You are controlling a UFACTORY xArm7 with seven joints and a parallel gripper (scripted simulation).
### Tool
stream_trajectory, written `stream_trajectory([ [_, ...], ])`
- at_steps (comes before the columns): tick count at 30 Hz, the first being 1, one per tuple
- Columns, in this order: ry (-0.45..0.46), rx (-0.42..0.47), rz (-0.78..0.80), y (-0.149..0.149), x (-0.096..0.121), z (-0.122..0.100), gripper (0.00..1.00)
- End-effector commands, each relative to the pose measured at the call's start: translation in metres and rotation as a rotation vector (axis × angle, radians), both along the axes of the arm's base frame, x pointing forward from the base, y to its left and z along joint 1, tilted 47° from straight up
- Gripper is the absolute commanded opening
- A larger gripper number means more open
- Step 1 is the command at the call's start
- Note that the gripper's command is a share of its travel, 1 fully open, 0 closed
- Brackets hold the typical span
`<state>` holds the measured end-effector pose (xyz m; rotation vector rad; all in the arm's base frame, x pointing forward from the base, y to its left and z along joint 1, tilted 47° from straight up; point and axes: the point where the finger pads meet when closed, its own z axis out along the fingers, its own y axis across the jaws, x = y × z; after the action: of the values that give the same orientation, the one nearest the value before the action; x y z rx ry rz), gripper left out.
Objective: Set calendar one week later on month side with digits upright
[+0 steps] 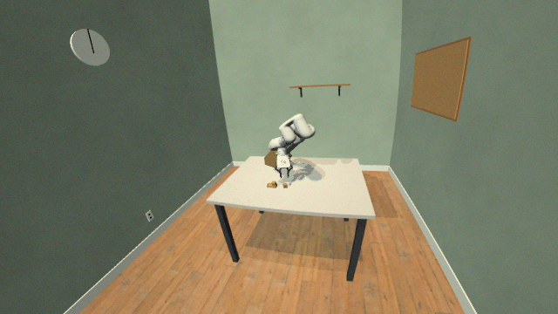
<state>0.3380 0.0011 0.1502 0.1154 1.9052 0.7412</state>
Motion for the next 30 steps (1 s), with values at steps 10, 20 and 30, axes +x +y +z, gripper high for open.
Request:
stream_trajectory([
  [10, -0.001, -0.001, -0.002, 0.007, 0.006, -0.008, 0.47],
  [20, -0.001, -0.001, -0.002, 0.015, 0.012, -0.018, 0.47],
  [30, -0.001, -0.001, -0.002, 0.026, 0.020, -0.030, 0.47],
])
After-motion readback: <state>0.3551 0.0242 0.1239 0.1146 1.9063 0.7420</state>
